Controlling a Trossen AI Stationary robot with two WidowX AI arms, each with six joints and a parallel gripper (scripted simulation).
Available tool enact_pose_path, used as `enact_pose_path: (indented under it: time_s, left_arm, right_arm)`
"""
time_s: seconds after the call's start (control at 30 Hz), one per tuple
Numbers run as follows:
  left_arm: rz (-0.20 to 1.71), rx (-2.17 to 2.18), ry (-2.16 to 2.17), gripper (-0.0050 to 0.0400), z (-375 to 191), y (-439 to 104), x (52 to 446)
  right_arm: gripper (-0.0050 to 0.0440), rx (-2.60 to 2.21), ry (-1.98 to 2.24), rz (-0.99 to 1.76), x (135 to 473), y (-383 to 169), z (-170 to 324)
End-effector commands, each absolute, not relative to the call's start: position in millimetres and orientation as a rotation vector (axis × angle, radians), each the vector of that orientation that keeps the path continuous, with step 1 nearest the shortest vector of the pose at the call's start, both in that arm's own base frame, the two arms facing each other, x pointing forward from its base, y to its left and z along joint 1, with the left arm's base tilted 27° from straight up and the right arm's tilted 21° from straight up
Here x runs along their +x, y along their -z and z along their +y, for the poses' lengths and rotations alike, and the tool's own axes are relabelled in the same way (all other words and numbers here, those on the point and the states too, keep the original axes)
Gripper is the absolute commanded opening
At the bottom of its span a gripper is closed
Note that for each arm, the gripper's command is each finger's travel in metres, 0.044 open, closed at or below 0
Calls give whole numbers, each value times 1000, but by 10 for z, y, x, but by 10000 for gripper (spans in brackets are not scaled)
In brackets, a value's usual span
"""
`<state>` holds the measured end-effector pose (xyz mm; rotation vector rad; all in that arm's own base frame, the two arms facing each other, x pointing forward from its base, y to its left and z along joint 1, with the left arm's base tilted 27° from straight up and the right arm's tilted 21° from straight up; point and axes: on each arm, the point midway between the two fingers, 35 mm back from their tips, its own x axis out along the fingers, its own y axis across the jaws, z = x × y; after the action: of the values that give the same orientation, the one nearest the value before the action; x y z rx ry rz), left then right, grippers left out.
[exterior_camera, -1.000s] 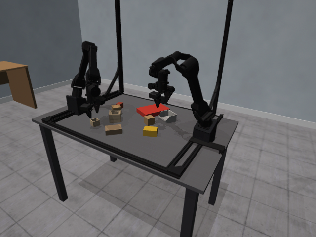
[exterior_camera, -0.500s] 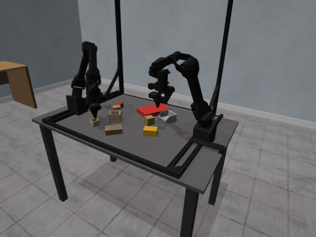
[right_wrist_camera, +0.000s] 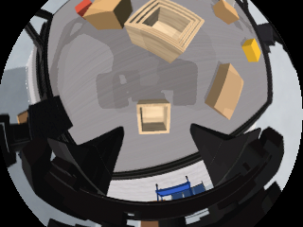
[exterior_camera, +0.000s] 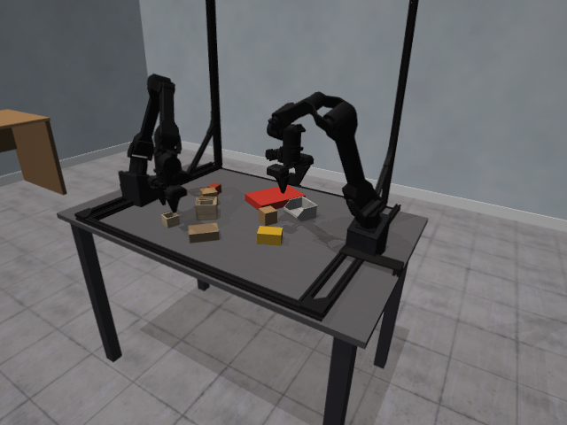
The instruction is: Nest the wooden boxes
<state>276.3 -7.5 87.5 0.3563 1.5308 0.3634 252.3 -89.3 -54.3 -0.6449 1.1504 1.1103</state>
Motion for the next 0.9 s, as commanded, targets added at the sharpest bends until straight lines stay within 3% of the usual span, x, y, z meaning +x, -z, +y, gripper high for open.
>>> enact_pose_path:
  time_s: [0.0, 0.73, 0.87]
  left_arm:
    - [1531, 356, -364, 400, -73, -876, 2763]
    - [1531, 356, -364, 400, -73, -876, 2763]
    - [1531, 356, -364, 400, -73, -876, 2763]
  right_arm:
    - [400, -638, -1123, 1149, 2498, 632, -843]
    - [400, -638, -1123, 1149, 2502, 873, -753]
    - [304, -638, -1123, 1149, 2502, 873, -753]
